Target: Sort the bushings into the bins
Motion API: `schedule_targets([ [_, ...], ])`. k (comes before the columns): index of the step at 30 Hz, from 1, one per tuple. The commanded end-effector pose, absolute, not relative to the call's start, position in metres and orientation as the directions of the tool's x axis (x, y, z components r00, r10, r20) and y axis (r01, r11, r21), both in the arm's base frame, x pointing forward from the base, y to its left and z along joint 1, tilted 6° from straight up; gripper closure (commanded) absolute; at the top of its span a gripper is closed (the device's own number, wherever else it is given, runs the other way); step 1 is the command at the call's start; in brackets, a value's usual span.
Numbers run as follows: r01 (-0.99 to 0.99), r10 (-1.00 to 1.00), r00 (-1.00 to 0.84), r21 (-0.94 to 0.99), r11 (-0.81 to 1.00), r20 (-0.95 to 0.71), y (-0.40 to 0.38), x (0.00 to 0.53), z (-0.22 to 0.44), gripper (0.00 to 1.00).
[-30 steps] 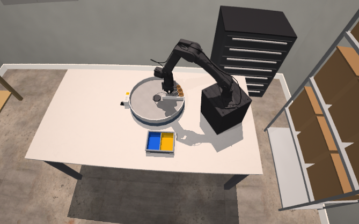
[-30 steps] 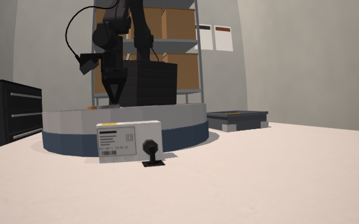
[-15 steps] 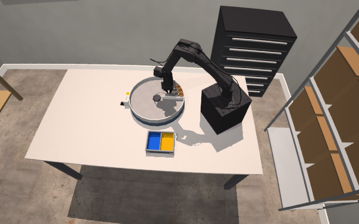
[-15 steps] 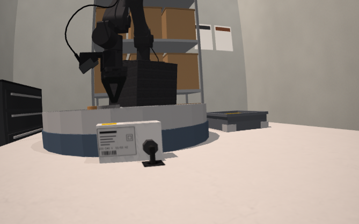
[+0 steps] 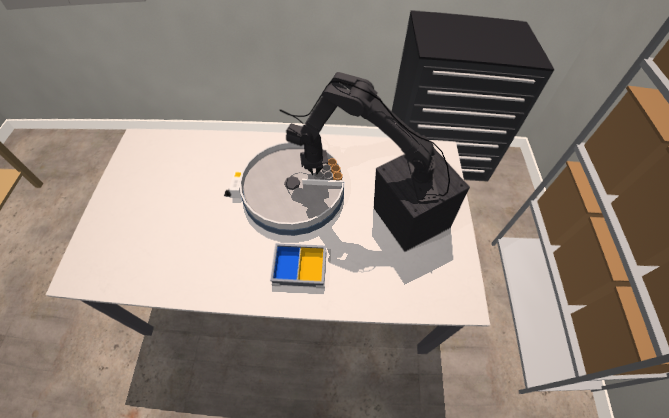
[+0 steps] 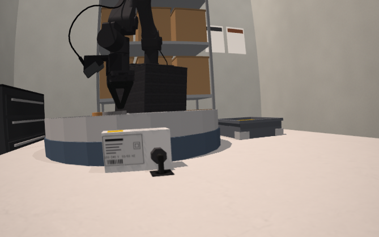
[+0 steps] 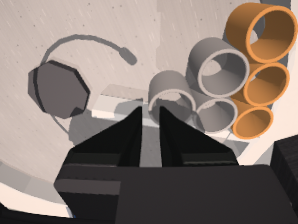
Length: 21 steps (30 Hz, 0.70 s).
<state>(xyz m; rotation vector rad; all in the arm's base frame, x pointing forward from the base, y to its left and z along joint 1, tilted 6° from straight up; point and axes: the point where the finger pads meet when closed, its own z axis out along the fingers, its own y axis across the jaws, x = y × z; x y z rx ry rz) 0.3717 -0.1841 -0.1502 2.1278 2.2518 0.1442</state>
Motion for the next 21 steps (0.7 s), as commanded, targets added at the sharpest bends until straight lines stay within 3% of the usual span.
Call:
schedule_targets([
  [1,0.995,0.998,-0.054,0.091,0.051,0.025,-0.1854,0.3713,-0.1460,0.86],
  [21,0.995,0.998,-0.054,0.089,0.051,0.026,-0.1835,0.3676,-0.1482,0.86],
])
